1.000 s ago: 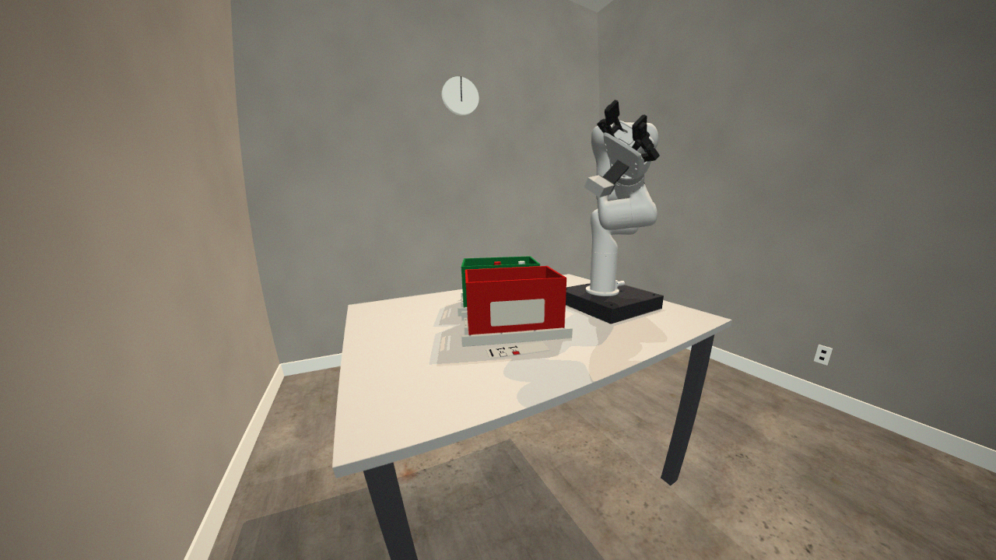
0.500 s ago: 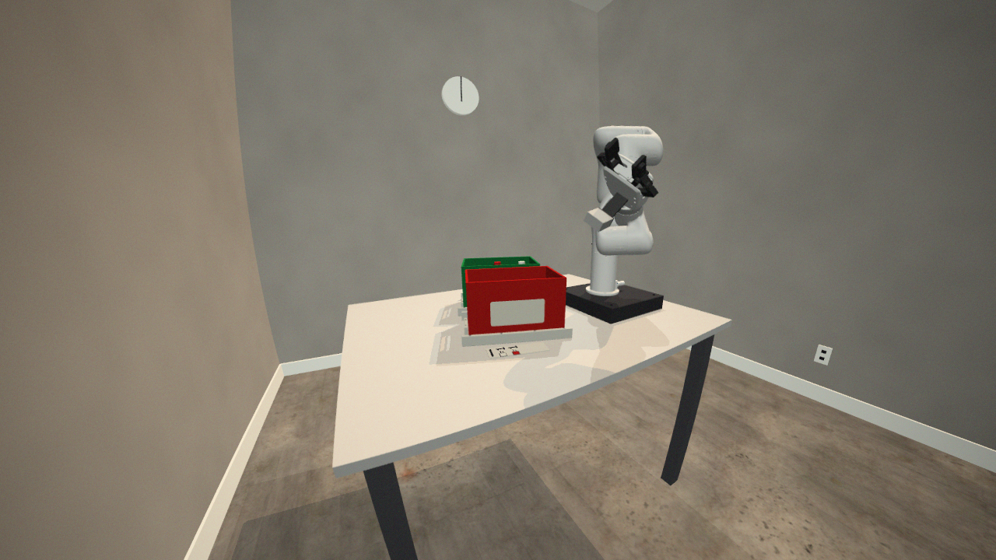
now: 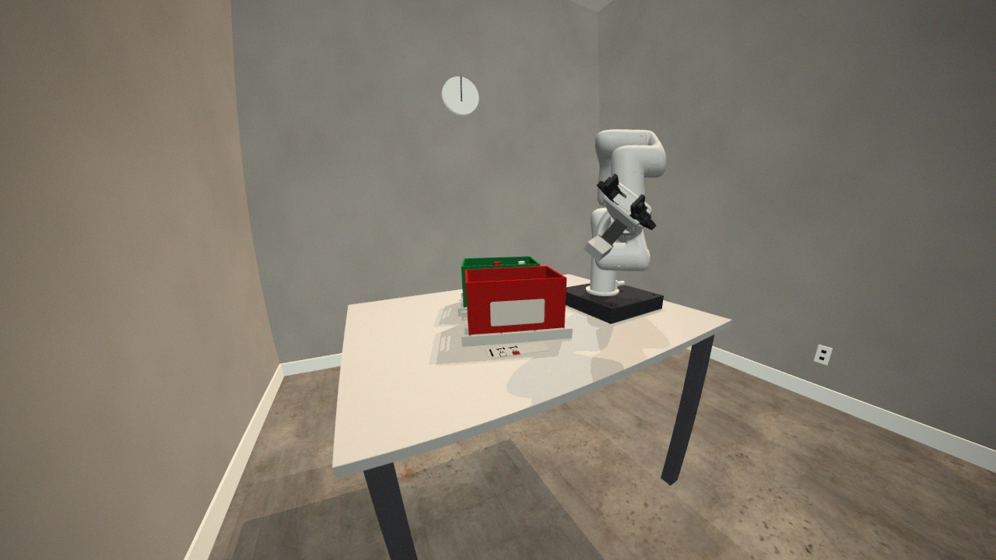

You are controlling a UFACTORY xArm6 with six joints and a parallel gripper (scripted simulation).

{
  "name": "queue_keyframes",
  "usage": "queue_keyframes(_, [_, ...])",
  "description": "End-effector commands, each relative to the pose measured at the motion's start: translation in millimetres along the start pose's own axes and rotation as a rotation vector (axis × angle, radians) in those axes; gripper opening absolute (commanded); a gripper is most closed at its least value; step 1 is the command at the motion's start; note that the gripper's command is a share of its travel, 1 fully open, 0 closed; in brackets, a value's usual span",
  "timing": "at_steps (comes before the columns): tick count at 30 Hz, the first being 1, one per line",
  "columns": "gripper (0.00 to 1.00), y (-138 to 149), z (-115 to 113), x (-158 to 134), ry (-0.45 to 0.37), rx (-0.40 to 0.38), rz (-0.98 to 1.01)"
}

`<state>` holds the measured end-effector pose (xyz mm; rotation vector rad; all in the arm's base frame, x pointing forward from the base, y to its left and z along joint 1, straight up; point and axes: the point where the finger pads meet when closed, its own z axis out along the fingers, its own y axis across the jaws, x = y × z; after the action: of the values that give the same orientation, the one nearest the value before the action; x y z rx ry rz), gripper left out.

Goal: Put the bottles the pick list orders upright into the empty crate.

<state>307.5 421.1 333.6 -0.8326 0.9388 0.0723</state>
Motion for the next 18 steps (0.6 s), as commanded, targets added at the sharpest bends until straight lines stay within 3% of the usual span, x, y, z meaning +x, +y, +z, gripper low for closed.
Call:
queue_keyframes(1, [0.65, 2, -6, 2, -0.097, 0.046, -0.016])
queue_keyframes(3, [0.65, 13, 8, 12, -0.007, -0.022, -0.028])
queue_keyframes(4, [0.65, 6, 8, 4, -0.015, -0.007, -0.033])
queue_keyframes(8, [0.65, 15, 25, 9, 0.068, -0.082, -0.089])
queue_keyframes(18, [0.65, 30, 48, 18, 0.133, -0.193, -0.201])
